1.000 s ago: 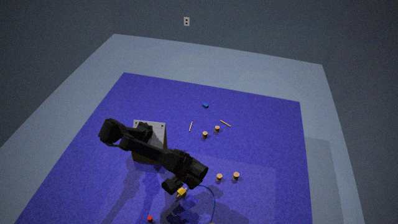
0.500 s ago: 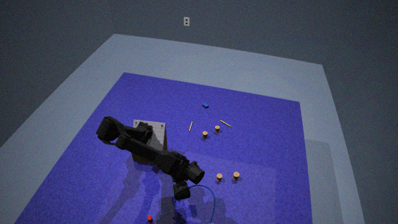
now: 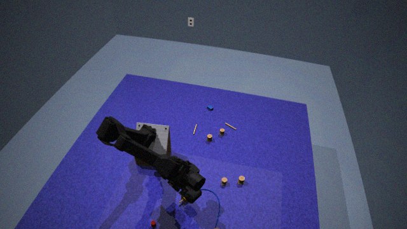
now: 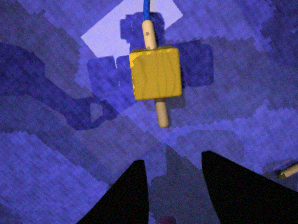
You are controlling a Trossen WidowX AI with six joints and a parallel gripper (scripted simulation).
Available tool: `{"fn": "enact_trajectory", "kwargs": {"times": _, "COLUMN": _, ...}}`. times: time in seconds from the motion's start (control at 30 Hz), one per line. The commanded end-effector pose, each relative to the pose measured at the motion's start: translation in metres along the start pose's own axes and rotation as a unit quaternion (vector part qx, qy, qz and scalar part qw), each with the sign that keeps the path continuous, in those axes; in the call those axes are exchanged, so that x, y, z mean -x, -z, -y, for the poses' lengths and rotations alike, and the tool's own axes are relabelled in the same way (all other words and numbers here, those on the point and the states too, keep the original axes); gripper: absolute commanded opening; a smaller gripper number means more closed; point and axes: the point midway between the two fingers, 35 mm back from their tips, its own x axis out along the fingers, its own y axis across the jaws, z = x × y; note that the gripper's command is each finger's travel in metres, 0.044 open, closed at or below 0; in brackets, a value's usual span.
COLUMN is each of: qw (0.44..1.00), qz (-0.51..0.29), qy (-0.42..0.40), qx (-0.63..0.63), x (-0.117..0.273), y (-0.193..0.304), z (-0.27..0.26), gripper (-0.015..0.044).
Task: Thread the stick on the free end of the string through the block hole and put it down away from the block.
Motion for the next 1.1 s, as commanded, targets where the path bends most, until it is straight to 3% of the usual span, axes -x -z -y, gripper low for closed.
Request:
{"fn": "enact_trajectory", "kwargs": {"times": 0.0, "qw": 1.0, "qz": 0.002, "qy": 0.0, "qx": 0.006, "x": -0.001, "y": 0.0, "z": 0.0, "gripper": 0.0125}}
{"fn": "enact_trajectory", "kwargs": {"times": 1.07, "qw": 1.0, "qz": 0.002, "qy": -0.001, "qx": 0.006, "x": -0.052, "y": -0.002, "z": 0.002, "gripper": 0.0125}}
